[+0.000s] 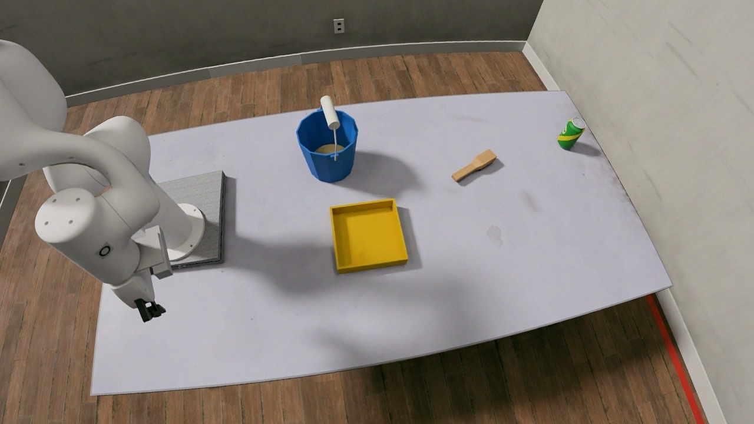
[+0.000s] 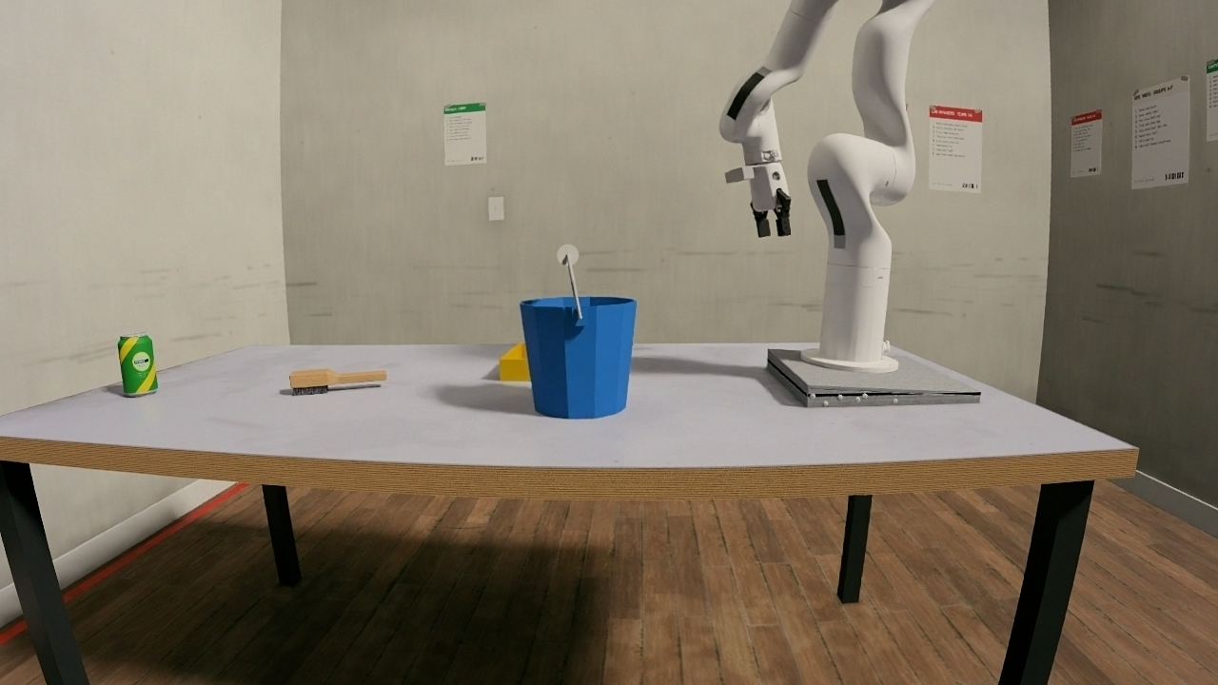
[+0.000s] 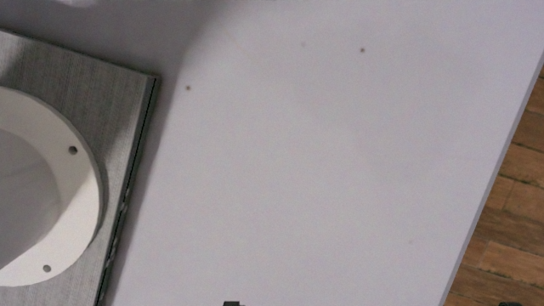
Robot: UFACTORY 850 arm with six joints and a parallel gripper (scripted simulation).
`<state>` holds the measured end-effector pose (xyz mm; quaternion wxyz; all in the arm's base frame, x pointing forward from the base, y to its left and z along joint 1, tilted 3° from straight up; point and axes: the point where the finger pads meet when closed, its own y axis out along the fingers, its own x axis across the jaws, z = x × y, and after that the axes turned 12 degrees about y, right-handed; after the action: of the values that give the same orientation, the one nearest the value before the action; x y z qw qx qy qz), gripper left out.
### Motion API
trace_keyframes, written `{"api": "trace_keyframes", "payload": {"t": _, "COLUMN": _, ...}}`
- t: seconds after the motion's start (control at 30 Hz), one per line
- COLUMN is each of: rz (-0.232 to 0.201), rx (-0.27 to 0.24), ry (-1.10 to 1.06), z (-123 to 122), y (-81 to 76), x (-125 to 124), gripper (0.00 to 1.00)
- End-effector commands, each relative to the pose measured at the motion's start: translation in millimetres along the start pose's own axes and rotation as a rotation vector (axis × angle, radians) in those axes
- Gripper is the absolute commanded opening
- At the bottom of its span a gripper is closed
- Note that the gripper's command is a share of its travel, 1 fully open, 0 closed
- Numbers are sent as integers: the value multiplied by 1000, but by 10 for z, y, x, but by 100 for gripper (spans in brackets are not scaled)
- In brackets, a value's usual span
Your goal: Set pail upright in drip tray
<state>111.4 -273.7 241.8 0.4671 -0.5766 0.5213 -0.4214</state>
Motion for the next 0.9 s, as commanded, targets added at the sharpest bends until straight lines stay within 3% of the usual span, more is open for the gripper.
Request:
{"api": "trace_keyframes", "payload": {"t": 0.0, "rz": -2, "rx": 1, "ry": 0, "z": 2, "y": -7, "x": 7, "gripper": 100}}
{"api": "trace_keyframes", "payload": {"t": 0.6, "rz": -2, "rx": 1, "ry": -3, "z": 15, "y": -11, "x": 10, "gripper": 100}}
{"api": "trace_keyframes", "payload": {"t": 0.87, "rz": -23, "rx": 20, "ry": -144, "z": 579, "y": -206, "x": 69, "gripper": 100}}
